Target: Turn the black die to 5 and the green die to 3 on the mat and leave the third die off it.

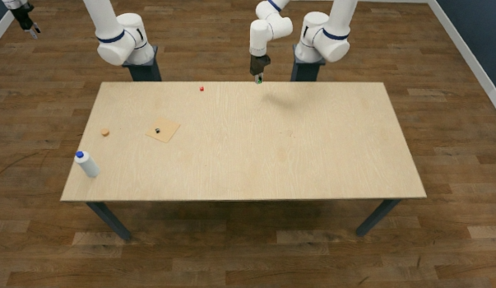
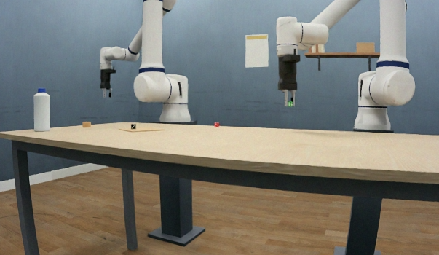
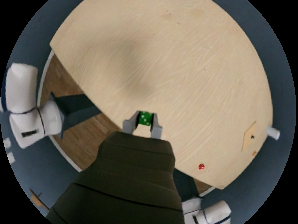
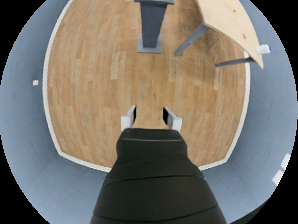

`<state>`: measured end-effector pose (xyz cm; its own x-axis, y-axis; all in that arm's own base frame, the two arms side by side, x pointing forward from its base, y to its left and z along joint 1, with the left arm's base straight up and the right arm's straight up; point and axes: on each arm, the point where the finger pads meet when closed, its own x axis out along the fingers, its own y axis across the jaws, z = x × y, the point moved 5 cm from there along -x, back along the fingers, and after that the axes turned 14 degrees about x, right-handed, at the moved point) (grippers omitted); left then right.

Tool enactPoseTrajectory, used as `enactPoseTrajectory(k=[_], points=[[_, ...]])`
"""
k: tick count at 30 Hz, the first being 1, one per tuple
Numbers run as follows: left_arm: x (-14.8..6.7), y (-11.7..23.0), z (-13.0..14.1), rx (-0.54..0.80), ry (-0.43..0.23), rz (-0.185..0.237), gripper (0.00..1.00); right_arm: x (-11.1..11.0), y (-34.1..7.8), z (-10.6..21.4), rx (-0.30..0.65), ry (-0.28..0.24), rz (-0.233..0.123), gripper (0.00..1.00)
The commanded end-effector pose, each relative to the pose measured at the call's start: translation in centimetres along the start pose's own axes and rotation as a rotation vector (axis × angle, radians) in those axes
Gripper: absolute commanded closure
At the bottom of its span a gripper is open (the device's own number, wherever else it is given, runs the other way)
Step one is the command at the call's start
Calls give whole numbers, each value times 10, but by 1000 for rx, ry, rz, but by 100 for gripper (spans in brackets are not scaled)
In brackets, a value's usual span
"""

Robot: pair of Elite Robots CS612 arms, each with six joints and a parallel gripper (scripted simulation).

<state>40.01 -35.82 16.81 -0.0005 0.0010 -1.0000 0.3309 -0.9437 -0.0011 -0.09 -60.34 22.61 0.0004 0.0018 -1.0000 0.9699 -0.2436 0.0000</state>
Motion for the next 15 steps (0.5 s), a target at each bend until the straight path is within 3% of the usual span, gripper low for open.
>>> enactPoseTrajectory(k=[1,9,15], points=[[-1,1,0,0,0,1,60,-1,0,1,0,-2,0,0],[-3,7,-1,-1,0,1,60,-1,0,1,0,-2,0,0],[-10,32,-4,-3,0,1,60,-1,0,1,0,-2,0,0]])
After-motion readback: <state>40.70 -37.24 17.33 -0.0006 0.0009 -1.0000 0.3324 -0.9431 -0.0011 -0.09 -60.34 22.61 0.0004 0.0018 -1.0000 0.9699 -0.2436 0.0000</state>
